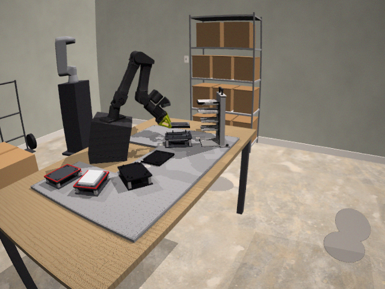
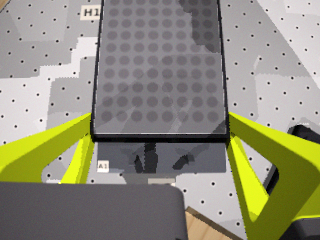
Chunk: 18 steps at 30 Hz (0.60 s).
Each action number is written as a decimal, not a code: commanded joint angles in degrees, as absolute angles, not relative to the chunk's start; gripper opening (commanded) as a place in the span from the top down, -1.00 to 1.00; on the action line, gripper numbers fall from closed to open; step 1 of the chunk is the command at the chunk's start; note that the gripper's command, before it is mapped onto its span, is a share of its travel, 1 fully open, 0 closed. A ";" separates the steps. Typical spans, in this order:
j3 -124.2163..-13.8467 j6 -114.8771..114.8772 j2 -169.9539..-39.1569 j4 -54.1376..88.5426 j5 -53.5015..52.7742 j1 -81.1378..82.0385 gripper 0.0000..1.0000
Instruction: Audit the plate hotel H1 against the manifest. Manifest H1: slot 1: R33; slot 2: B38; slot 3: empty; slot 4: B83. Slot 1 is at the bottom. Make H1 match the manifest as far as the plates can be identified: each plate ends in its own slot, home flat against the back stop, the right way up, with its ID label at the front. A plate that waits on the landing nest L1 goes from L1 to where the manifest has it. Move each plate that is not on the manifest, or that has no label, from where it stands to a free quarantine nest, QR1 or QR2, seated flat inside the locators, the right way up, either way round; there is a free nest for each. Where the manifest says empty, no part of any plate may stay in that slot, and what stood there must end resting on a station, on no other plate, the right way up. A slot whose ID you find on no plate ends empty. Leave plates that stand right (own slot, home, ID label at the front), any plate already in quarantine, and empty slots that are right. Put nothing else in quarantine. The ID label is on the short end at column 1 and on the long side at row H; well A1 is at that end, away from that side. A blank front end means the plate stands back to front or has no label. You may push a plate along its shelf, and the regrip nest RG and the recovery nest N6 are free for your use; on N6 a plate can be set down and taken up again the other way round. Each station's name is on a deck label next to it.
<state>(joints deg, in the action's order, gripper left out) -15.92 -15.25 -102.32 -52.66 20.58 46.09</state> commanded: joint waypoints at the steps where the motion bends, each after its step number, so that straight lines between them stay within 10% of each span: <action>1: -14.63 -15.01 -103.63 -54.51 21.08 45.42 -0.72; 18: -15.47 -14.95 -107.01 -57.80 20.86 45.33 -0.72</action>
<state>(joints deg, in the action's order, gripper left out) -15.94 -15.20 -105.89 -56.14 20.58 46.09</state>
